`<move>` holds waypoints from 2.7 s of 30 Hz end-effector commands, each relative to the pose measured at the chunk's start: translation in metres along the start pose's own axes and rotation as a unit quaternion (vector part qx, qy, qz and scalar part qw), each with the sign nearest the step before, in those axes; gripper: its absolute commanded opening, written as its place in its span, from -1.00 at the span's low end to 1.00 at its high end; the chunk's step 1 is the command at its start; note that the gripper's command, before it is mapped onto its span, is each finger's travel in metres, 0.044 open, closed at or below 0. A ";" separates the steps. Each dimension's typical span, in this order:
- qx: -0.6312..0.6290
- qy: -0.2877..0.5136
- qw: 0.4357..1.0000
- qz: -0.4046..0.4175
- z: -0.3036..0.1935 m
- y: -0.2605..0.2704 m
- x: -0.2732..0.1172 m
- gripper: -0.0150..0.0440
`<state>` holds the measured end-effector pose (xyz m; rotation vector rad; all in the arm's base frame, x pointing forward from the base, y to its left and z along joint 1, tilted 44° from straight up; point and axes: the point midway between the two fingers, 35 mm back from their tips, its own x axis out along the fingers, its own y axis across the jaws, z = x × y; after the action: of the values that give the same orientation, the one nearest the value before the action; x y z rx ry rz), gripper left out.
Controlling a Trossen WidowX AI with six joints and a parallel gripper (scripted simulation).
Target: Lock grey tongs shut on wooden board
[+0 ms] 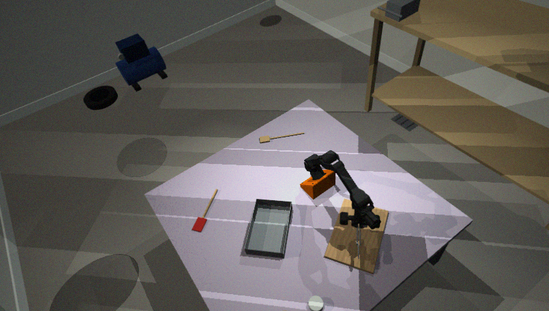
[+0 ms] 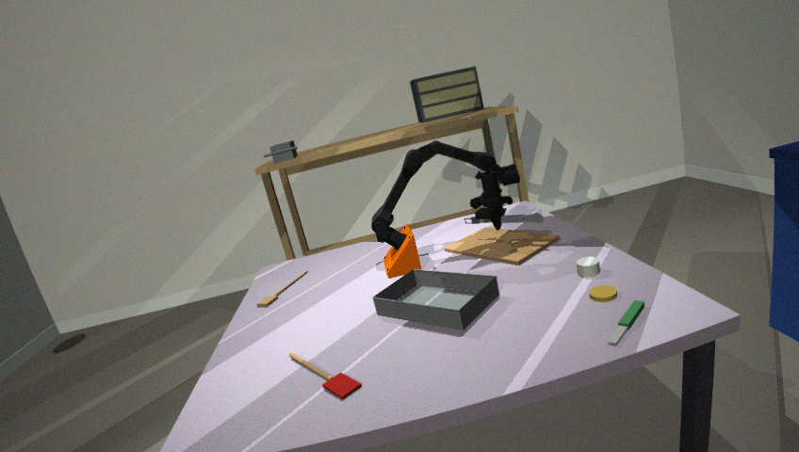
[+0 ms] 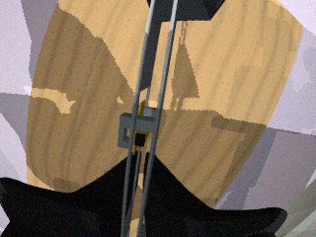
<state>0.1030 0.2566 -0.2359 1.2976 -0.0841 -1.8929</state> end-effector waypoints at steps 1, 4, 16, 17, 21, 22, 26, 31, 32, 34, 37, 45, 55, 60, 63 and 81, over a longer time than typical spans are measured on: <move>-0.002 0.001 1.000 0.001 0.000 0.001 0.006 -1.00; -0.002 0.001 1.000 0.001 0.001 0.001 0.011 -1.00; 0.000 -0.001 1.000 0.001 0.003 0.002 0.017 -0.64; 0.000 -0.001 1.000 0.001 0.003 0.002 0.017 -0.56; 0.000 -0.001 1.000 0.001 0.003 0.002 0.017 -0.20; 0.000 -0.001 1.000 0.001 0.003 0.002 0.017 -0.11; 0.000 -0.001 1.000 0.001 0.003 0.002 0.017 0.25; 0.000 -0.001 1.000 0.001 0.003 0.002 0.017 0.69; 0.000 -0.001 1.000 0.001 0.003 0.002 0.017 0.78; 0.000 -0.001 1.000 0.001 0.003 0.002 0.017 0.96; 0.000 -0.001 1.000 0.001 0.004 0.001 0.015 1.00; 0.002 0.000 1.000 -0.002 0.078 -0.025 -0.053 1.00; -0.007 -0.005 1.000 0.000 0.151 -0.036 -0.095 1.00; -0.008 -0.003 1.000 -0.001 0.150 -0.036 -0.106 1.00; -0.011 0.000 1.000 -0.002 0.151 -0.036 -0.130 1.00; -0.013 0.003 1.000 -0.003 0.152 -0.034 -0.146 1.00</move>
<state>-0.0197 0.3180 -0.0726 1.2893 -0.0552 -1.8924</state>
